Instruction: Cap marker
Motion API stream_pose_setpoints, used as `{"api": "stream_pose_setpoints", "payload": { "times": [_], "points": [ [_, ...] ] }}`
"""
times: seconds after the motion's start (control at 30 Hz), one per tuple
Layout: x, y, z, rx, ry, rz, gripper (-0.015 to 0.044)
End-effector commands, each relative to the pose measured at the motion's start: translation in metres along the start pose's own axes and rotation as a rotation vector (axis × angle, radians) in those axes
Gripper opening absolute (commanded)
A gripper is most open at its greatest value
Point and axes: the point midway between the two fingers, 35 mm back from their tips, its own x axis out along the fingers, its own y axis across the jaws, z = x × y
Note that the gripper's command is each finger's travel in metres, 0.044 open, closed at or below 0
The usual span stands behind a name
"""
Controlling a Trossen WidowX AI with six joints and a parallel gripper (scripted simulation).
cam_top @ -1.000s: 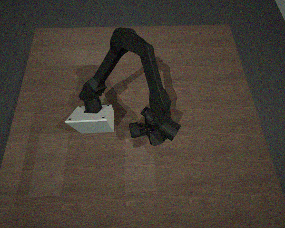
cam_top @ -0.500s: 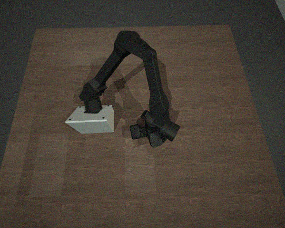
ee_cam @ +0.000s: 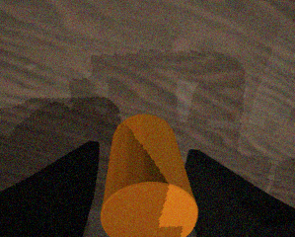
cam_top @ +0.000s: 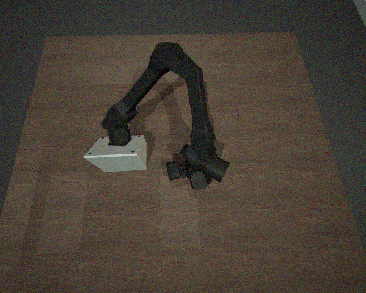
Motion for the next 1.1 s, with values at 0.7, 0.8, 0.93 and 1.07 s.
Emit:
{"api": "stream_pose_setpoints", "payload": {
  "times": [0.7,0.8,0.93,1.07],
  "points": [
    [-0.039,0.0,0.002,0.007,0.0,0.001,0.0],
    [-0.048,0.0,0.001,0.007,0.0,0.001,0.0],
    [-0.059,-0.001,0.001,0.007,0.001,0.0,0.0],
    [-0.061,0.001,-0.001,0.007,0.001,0.0,0.0]
  ]
}}
